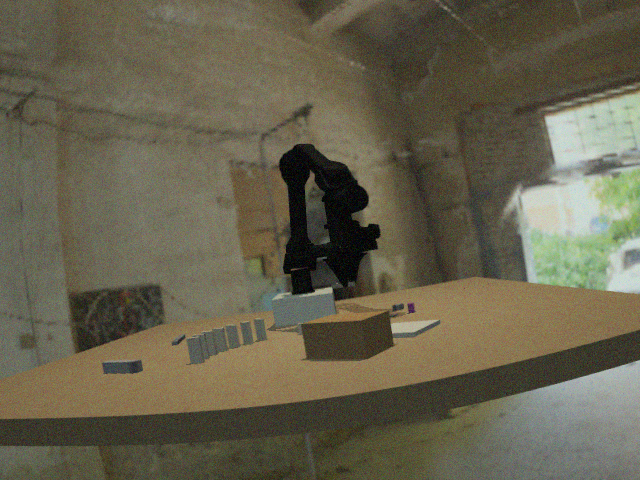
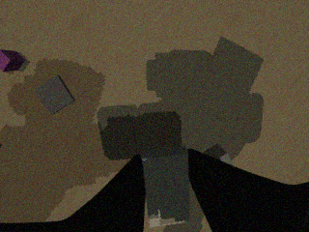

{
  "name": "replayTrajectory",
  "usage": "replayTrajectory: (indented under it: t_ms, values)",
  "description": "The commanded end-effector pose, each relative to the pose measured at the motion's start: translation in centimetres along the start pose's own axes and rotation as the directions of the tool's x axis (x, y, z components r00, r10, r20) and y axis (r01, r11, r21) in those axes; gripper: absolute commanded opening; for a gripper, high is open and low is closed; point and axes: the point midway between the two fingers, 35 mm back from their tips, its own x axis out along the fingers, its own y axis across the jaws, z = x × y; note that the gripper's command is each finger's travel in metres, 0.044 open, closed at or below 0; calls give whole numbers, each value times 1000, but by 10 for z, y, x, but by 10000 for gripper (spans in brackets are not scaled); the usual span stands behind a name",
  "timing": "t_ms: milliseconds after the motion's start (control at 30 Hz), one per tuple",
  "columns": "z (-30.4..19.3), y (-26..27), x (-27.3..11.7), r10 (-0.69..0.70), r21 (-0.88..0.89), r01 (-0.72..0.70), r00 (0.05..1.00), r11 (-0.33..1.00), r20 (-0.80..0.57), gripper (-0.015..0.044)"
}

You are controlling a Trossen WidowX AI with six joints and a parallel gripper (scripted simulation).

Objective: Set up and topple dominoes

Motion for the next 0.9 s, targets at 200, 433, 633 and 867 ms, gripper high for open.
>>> replayTrajectory:
  t_ms: [200, 433, 633, 867]
  values:
    - [68, -31, -4, -2, 755, -9, 1000, 656, 13, 107]
    - [85, -38, -2, -2, 889, -12, 1000, 458, 14, 107]
    - [85, -38, -2, -2, 889, -12, 1000, 458, 14, 107]
    - [98, -43, 12, -77, 868, -17, 995, 497, 64, 107]
